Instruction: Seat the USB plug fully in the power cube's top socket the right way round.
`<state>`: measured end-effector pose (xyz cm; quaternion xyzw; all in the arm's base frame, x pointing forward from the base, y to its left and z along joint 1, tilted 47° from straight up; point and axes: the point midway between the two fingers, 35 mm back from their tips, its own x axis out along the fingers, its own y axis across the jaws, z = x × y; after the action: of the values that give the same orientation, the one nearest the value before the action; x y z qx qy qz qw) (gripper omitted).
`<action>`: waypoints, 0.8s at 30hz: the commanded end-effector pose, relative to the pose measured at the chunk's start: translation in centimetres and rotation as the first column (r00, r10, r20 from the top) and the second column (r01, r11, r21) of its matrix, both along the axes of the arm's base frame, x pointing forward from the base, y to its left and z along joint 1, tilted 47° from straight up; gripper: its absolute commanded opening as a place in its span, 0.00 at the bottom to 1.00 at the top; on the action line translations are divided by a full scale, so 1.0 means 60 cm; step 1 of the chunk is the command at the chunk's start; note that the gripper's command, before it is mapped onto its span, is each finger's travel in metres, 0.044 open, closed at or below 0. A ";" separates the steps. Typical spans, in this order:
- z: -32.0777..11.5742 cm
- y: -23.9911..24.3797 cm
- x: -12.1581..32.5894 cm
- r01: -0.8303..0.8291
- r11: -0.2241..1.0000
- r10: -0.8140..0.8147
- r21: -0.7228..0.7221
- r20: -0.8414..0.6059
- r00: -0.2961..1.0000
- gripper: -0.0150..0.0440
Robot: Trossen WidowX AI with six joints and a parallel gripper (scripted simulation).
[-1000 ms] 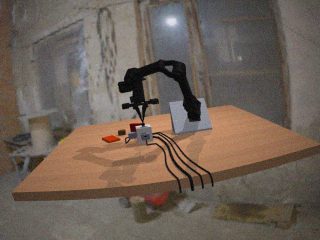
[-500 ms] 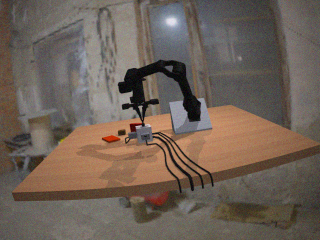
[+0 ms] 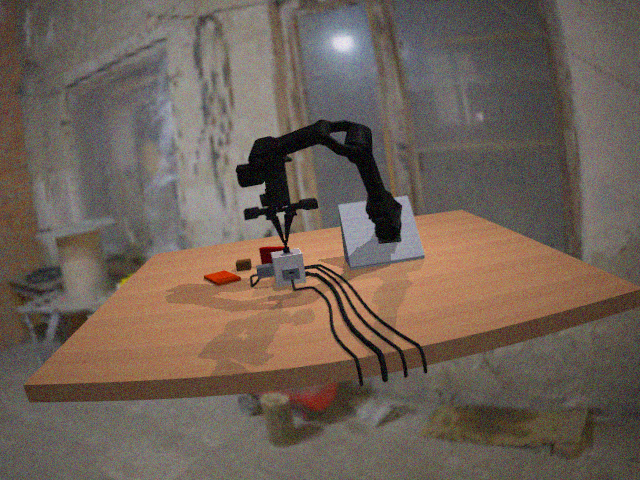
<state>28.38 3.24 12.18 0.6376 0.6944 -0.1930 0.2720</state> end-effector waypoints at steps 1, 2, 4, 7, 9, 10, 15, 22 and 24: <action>0.000 0.001 0.000 0.004 1.000 -0.004 0.002 0.001 1.000 0.25; 0.000 0.001 0.000 0.004 1.000 -0.004 0.002 0.001 1.000 0.25; 0.000 0.002 0.000 0.004 1.000 -0.004 0.002 0.001 1.000 0.25; -0.001 0.002 0.000 0.004 1.000 -0.004 0.002 0.001 1.000 0.25; -0.001 0.002 0.000 0.004 1.000 -0.004 0.002 0.001 1.000 0.25; -0.001 0.003 0.000 0.004 1.000 -0.004 0.002 0.001 1.000 0.25; -0.002 0.003 0.000 0.004 1.000 -0.004 0.002 0.001 1.000 0.25; -0.003 0.004 0.000 0.004 1.000 -0.004 0.002 0.001 1.000 0.25; -0.003 0.005 0.000 0.004 1.000 -0.004 0.002 0.001 1.000 0.25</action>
<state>28.40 3.42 12.03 0.6383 0.6937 -0.1925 0.2725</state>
